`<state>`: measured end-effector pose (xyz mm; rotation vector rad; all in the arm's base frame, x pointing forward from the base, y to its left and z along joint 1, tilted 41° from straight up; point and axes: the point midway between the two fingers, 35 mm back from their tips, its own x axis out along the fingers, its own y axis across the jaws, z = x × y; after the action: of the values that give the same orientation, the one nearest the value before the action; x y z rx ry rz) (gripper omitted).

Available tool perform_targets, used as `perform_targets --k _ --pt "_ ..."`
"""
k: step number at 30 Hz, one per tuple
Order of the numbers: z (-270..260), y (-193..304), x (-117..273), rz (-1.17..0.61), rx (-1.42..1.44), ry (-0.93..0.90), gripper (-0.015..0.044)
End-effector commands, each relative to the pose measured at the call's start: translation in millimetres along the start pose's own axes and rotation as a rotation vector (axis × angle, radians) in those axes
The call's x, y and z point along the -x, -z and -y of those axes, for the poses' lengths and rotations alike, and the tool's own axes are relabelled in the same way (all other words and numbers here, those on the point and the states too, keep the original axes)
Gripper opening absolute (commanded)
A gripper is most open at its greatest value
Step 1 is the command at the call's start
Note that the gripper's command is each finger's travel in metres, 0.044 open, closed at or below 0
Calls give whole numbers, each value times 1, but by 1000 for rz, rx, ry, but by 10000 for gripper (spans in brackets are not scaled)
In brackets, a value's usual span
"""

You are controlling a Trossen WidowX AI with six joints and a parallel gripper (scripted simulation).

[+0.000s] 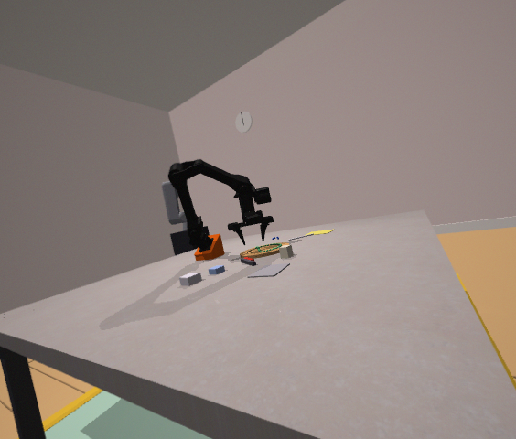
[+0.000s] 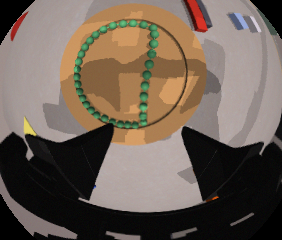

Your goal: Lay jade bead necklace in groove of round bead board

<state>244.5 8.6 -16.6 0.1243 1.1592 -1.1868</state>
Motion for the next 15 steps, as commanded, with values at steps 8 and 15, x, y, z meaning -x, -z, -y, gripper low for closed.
perform_targets --k 8,15 --pt "-5 -7 7 3 68 -21 120" --pt "-7 -7 8 3 60 -26 120"
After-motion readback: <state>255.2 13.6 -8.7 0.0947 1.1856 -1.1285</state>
